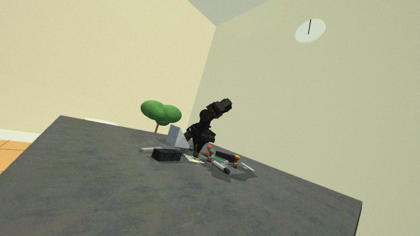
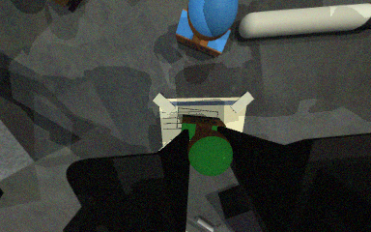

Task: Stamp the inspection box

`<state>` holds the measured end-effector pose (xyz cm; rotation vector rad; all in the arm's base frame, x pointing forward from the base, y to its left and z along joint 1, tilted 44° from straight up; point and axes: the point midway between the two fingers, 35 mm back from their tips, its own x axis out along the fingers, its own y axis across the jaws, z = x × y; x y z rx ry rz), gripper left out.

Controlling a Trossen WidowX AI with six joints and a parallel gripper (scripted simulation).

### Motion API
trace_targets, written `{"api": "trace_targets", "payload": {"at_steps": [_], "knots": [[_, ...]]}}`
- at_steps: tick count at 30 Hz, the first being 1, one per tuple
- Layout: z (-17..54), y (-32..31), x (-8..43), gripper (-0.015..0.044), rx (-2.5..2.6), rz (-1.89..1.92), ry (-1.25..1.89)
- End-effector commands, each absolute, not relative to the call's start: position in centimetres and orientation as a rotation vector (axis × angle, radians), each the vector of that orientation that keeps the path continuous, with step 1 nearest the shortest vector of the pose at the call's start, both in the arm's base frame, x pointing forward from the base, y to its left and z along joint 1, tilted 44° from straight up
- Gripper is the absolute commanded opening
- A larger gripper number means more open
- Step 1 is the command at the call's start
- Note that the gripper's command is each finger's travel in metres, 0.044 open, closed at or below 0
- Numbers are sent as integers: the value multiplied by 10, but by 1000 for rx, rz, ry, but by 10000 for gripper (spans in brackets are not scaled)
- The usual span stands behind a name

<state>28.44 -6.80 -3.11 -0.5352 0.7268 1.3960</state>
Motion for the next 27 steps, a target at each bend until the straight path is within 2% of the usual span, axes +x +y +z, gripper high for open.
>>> {"api": "trace_targets", "payload": {"at_steps": [1,27], "knots": [[-34,-65,283,0,-521,1396,727],[-37,-61,282,0,-521,1396,726]]}}
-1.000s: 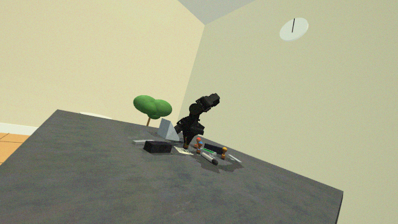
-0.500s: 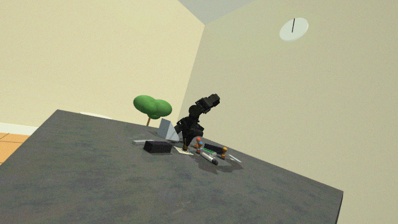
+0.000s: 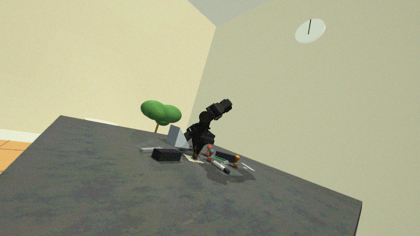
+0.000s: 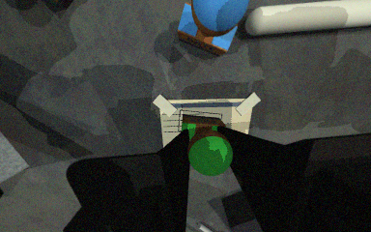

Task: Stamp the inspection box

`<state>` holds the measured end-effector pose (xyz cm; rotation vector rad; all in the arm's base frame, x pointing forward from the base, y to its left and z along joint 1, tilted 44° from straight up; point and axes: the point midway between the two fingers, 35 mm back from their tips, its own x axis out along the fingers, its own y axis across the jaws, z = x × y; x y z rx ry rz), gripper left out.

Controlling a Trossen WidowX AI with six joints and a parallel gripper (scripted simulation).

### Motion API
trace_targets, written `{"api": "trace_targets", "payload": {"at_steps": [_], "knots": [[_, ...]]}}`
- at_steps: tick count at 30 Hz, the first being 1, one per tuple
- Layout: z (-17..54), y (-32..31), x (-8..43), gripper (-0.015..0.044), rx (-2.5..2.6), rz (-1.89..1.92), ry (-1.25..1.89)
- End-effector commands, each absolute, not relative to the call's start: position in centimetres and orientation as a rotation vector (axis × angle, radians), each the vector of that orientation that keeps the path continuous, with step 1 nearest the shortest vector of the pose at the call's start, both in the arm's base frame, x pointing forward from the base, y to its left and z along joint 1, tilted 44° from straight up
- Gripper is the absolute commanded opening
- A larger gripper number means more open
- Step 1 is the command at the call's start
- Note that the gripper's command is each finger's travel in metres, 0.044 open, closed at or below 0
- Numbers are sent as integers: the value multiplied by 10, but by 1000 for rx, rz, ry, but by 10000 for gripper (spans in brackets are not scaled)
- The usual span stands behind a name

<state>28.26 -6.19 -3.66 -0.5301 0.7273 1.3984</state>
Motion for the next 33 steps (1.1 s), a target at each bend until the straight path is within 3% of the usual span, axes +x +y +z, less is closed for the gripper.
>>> {"api": "trace_targets", "payload": {"at_steps": [1,33], "knots": [[-38,-61,282,0,-521,1396,726],[-40,-58,283,0,-521,1396,726]]}}
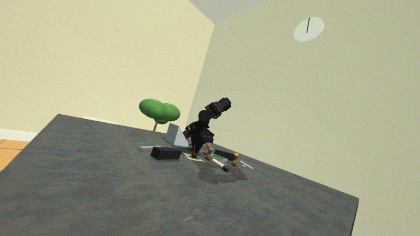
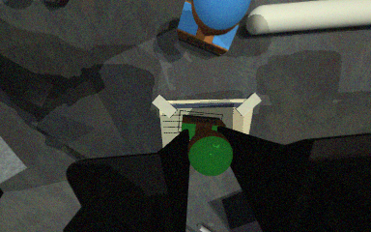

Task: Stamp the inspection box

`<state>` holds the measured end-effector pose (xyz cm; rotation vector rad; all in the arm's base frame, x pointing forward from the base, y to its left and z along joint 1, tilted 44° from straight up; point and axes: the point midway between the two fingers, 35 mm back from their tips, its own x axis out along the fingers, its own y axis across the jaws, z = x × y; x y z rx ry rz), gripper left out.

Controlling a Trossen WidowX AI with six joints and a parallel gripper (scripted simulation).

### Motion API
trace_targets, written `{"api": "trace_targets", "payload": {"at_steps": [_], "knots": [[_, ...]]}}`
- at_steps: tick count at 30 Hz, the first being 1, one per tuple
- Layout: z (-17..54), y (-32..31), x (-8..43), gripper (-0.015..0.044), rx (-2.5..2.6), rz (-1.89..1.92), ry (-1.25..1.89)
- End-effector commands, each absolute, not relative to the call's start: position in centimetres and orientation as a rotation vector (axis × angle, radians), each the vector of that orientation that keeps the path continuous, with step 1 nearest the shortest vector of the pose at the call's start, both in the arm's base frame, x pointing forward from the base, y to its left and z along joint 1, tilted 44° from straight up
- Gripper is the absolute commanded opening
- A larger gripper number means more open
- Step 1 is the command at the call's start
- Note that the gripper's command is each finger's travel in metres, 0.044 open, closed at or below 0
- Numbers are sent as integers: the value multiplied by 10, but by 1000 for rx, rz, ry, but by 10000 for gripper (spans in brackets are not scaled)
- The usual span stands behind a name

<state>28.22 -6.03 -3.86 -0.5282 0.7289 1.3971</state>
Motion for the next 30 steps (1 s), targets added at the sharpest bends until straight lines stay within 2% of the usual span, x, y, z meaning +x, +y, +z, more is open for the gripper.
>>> {"api": "trace_targets", "payload": {"at_steps": [1,30], "knots": [[-40,-58,283,0,-521,1396,726],[-38,-61,282,0,-521,1396,726]]}}
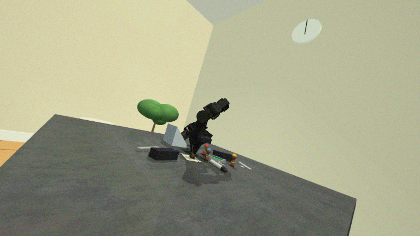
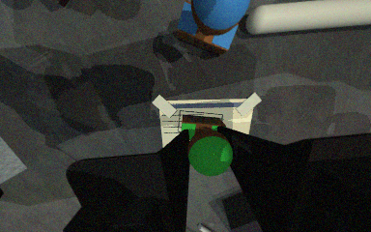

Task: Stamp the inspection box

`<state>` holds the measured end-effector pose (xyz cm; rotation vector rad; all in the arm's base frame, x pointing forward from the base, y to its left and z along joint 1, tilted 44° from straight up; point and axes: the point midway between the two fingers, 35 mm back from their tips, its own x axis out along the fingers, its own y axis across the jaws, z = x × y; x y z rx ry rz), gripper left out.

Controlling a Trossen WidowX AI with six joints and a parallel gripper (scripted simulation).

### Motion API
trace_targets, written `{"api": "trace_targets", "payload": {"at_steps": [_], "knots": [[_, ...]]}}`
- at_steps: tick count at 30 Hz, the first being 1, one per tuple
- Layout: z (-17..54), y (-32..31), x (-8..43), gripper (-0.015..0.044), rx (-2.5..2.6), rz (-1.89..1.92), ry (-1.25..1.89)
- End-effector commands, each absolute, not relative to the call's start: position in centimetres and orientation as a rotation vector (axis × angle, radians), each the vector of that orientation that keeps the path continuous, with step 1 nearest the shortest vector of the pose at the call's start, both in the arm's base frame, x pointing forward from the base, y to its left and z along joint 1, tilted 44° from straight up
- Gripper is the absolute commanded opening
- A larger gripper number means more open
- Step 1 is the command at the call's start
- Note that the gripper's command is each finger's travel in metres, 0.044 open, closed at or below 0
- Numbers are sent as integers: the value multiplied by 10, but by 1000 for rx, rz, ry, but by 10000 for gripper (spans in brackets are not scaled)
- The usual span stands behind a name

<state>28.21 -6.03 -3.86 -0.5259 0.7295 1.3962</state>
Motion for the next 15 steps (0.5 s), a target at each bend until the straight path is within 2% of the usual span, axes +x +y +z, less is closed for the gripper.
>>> {"api": "trace_targets", "payload": {"at_steps": [1,15], "knots": [[-37,-61,282,0,-521,1396,726],[-32,-66,282,0,-521,1396,727]]}}
